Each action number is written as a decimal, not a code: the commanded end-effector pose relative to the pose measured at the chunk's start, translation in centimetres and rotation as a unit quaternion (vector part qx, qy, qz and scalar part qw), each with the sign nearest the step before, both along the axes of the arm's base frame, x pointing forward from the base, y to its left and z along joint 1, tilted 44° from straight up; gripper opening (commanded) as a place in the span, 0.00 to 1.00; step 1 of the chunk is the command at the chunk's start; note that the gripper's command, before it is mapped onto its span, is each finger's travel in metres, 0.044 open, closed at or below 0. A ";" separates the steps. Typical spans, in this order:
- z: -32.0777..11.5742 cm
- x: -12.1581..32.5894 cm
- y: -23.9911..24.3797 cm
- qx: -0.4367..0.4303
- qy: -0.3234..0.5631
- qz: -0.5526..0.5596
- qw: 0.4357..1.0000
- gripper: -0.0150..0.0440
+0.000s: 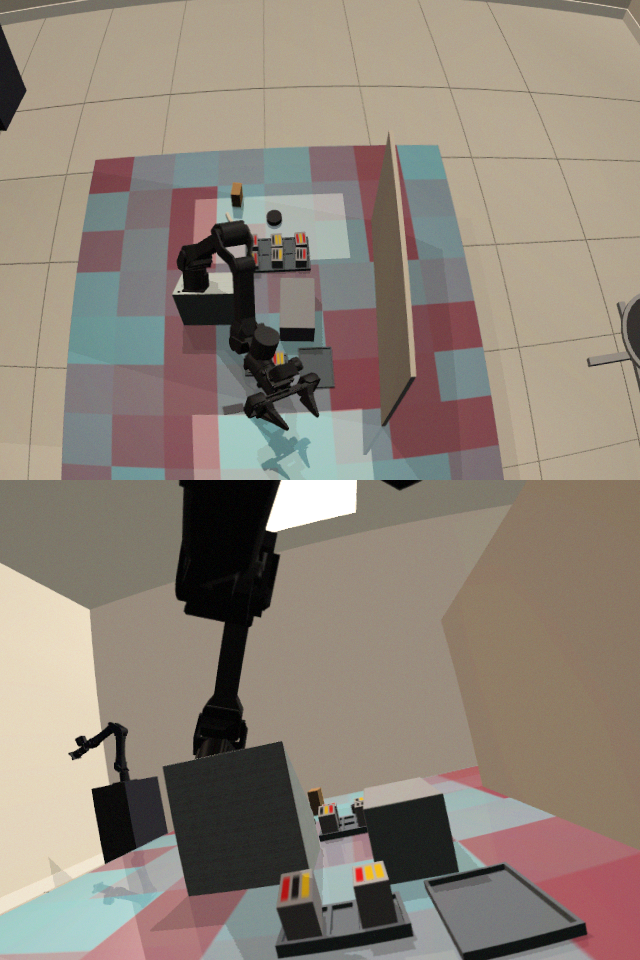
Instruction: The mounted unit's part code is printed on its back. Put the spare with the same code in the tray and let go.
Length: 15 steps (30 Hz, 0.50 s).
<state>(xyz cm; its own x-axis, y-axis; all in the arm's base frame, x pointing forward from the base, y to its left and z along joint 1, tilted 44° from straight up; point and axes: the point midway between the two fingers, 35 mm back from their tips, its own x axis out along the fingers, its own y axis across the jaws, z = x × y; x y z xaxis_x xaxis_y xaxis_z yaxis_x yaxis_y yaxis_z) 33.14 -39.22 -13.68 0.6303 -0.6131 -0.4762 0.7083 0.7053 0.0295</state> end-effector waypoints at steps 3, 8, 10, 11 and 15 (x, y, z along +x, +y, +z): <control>0.0 0.0 0.0 0.000 0.000 0.000 1.000 1.00; -0.1 0.5 0.4 0.007 0.008 0.011 1.000 1.00; -0.5 2.1 1.8 0.027 0.030 0.044 0.998 1.00; -0.6 3.0 2.8 0.040 0.045 0.067 0.996 1.00; -0.9 6.3 7.4 0.093 0.104 0.157 0.978 1.00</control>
<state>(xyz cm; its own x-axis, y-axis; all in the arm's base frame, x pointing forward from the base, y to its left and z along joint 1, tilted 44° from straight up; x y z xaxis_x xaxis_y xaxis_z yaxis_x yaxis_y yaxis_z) 37.01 -34.87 -14.76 0.6458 -0.4128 -0.6423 0.5648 0.8243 0.0382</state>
